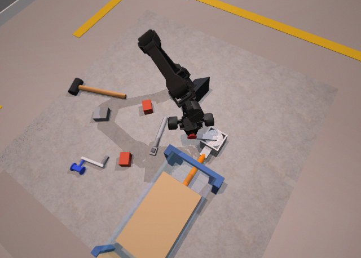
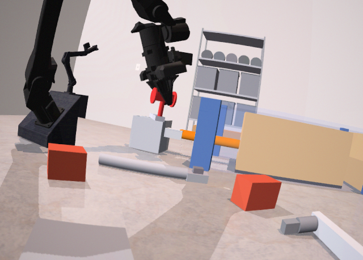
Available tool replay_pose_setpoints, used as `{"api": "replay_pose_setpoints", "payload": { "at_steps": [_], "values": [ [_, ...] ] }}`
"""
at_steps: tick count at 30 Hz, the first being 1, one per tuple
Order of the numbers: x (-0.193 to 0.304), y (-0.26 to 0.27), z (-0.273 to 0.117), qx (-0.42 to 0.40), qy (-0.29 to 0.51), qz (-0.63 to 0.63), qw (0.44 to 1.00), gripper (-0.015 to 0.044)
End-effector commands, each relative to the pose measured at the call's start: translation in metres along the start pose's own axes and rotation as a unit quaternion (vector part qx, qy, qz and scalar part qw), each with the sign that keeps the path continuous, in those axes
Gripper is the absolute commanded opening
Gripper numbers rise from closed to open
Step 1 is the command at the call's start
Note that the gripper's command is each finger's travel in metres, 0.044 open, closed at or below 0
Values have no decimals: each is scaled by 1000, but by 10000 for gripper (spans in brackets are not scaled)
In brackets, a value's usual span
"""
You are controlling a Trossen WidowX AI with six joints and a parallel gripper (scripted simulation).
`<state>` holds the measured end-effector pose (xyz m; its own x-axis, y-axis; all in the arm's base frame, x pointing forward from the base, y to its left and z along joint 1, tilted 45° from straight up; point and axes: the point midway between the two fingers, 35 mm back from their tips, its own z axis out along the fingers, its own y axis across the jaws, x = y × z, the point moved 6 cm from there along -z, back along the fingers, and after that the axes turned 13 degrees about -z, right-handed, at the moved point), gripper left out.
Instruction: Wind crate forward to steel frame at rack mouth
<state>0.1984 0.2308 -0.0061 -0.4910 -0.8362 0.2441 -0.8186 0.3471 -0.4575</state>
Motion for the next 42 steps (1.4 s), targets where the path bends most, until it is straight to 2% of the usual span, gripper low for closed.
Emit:
{"api": "replay_pose_setpoints", "payload": {
  "at_steps": [1, 42],
  "values": [
    [-10, -4, 8, 4, -4, 5, 1000, 0],
    [-67, 2, 31, 4, -6, 6, 1000, 0]
  ]
}}
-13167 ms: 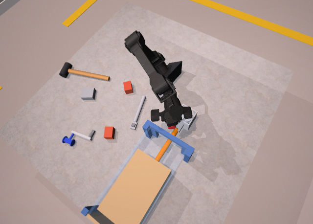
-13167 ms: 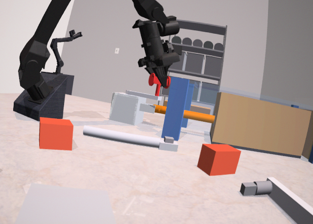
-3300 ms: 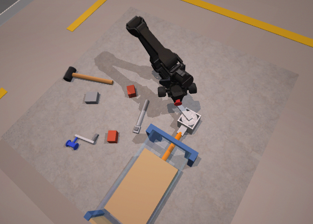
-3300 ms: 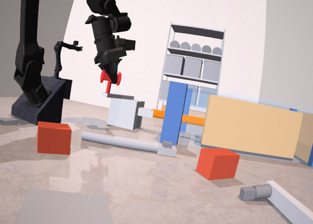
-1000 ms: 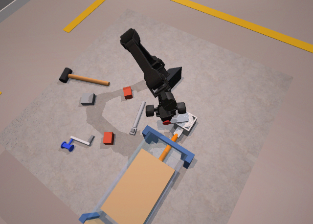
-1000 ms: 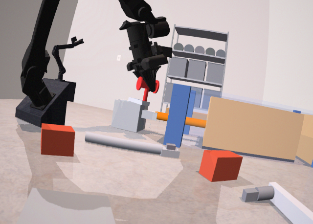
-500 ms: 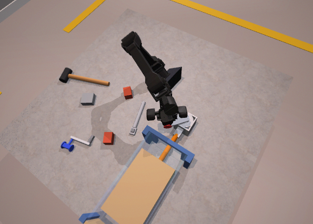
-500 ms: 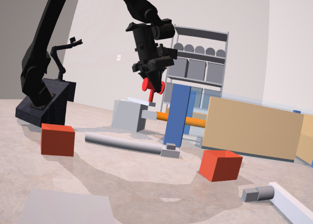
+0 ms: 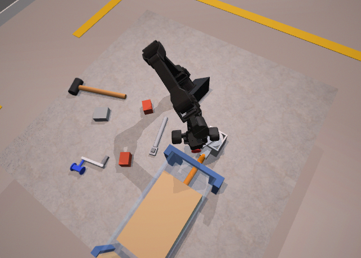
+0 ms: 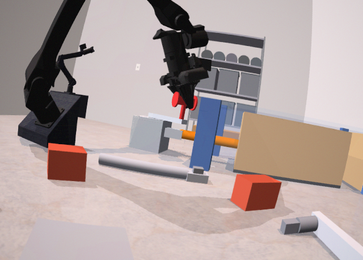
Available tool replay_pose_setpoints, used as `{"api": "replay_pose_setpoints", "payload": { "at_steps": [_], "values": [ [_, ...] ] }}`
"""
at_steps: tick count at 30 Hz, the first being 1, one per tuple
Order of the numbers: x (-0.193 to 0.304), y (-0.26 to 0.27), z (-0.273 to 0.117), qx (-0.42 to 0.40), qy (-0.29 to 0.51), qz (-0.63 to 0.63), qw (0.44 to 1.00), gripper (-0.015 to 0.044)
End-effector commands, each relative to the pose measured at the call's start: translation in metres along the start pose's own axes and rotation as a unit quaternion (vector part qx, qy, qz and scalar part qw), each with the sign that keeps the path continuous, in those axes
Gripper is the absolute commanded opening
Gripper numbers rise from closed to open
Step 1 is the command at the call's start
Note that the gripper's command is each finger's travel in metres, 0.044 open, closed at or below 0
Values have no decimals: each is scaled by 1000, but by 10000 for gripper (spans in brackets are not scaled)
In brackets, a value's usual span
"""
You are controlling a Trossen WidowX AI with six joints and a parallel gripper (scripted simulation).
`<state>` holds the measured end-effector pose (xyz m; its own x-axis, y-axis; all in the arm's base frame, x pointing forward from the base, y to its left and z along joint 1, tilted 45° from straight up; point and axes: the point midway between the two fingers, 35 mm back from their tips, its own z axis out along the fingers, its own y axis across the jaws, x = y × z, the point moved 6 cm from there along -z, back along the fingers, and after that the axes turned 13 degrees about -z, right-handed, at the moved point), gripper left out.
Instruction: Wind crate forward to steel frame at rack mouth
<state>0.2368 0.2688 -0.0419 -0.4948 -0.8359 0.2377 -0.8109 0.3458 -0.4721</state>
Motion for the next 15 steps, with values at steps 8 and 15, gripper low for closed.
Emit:
{"api": "replay_pose_setpoints", "payload": {
  "at_steps": [8, 15],
  "values": [
    [-18, 10, 9, -4, -4, 3, 1000, 0],
    [-26, 16, 12, -4, -4, 4, 1000, 0]
  ]
}}
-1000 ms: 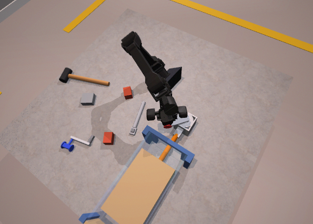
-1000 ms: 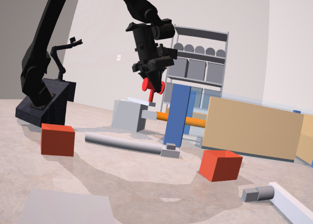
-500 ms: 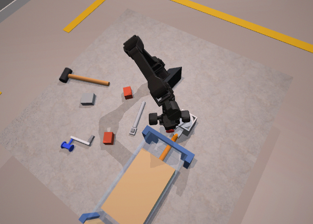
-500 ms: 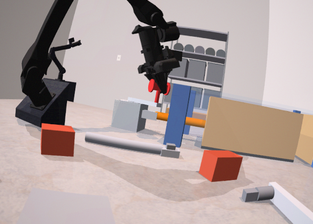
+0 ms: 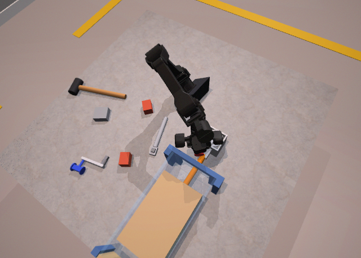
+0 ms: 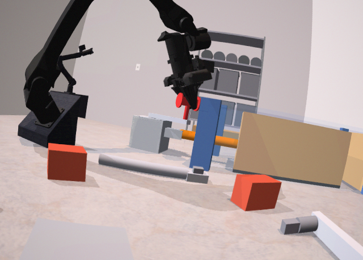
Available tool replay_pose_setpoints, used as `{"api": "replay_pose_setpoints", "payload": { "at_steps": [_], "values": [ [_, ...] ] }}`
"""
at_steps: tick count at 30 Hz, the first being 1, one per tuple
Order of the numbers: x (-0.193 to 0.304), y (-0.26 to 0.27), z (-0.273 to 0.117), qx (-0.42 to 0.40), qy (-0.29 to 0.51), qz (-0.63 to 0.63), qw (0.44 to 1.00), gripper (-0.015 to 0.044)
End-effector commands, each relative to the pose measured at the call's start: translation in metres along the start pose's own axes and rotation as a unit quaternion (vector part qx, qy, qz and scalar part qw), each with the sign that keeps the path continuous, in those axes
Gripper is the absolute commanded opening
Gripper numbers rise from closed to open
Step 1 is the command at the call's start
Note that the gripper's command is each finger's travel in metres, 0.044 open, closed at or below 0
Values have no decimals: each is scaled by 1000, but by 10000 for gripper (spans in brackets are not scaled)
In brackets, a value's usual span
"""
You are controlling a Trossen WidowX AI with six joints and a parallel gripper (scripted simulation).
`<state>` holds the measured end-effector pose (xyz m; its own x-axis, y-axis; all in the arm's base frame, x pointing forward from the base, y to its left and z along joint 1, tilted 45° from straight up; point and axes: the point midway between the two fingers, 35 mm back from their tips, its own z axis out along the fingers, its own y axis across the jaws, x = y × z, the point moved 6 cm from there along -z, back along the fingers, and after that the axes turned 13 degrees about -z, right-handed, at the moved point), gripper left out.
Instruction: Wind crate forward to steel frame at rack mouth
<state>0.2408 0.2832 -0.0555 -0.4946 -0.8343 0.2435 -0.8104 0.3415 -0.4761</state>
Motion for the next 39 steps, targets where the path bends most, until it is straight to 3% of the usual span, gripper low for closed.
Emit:
{"api": "replay_pose_setpoints", "payload": {
  "at_steps": [1, 39],
  "values": [
    [-10, 9, 5, -7, -7, 5, 1000, 0],
    [-42, 56, 13, -8, -8, 5, 1000, 0]
  ]
}}
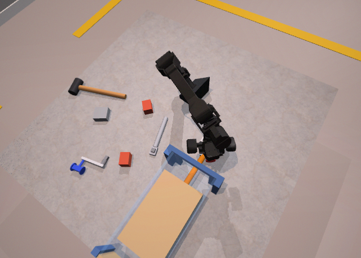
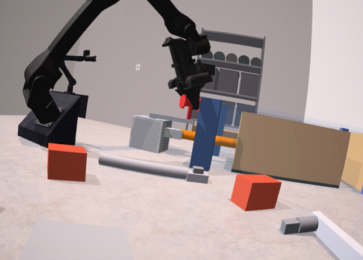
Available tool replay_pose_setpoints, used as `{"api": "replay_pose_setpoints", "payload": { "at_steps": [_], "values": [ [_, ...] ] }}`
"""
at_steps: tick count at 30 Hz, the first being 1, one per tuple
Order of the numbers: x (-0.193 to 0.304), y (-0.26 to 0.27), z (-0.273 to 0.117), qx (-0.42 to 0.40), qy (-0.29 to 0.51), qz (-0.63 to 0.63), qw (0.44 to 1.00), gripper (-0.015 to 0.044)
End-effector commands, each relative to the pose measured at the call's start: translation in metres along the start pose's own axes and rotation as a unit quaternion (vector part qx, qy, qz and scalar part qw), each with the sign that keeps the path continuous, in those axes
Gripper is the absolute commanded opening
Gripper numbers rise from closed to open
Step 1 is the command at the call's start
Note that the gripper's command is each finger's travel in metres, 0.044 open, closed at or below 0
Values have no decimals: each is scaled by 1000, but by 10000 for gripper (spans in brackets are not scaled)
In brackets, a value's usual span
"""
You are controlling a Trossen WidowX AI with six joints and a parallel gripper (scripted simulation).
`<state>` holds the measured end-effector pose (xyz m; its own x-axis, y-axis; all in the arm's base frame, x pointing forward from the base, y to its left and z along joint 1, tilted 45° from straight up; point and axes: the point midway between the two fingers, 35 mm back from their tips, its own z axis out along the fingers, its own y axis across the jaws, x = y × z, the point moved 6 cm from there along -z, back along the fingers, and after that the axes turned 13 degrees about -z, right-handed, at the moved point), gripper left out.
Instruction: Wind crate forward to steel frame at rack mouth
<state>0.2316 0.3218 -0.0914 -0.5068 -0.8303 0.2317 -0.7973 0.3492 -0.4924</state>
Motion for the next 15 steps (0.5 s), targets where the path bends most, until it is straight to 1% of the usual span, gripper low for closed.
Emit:
{"api": "replay_pose_setpoints", "payload": {
  "at_steps": [1, 15],
  "values": [
    [-6, 19, 2, -15, -6, -3, 1000, 0],
    [-10, 40, 0, -16, -7, -3, 1000, 0]
  ]
}}
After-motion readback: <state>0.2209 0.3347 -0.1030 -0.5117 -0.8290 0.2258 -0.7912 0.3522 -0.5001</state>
